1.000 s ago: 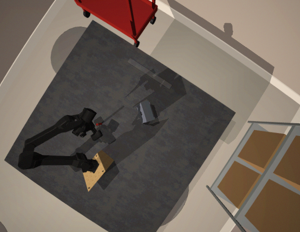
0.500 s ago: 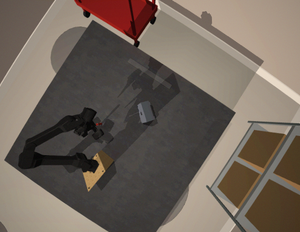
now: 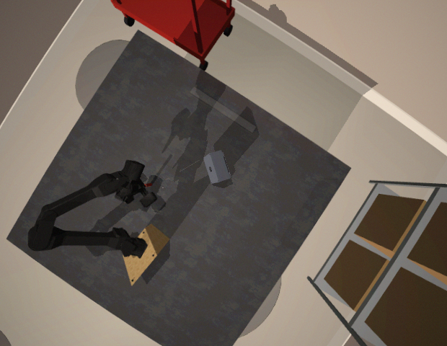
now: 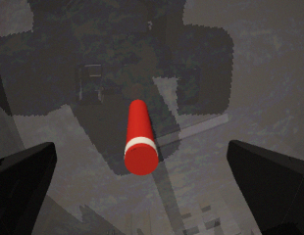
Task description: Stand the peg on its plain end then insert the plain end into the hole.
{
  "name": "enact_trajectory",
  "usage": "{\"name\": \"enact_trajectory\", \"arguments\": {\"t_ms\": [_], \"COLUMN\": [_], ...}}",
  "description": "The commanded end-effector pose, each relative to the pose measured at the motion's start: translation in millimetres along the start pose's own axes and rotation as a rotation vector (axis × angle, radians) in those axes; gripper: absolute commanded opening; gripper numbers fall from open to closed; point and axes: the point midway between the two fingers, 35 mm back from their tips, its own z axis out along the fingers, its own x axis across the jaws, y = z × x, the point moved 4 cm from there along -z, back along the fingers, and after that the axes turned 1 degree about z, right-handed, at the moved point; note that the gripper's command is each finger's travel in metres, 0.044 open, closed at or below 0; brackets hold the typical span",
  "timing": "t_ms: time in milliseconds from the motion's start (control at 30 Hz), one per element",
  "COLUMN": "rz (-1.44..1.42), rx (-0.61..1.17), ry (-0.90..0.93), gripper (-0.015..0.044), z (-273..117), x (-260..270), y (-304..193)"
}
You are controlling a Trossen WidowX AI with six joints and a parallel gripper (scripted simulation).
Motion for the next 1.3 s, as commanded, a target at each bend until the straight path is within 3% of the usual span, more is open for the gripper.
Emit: {"name": "enact_trajectory", "arguments": {"t_ms": [0, 500, 967, 1267], "rz": [0.005, 0.006, 0.001, 0.001], "rx": [-0.002, -0.003, -0.003, -0.003], "ry": [0.005, 0.0, -0.004, -0.004], "gripper": [0.044, 0.044, 0.0072, 0.0012], "z": [6.7, 28.0, 24.8, 24.8], "x": [1.3, 1.1, -0.2, -0.2], "y": [0.7, 3.3, 2.6, 2.6]}}
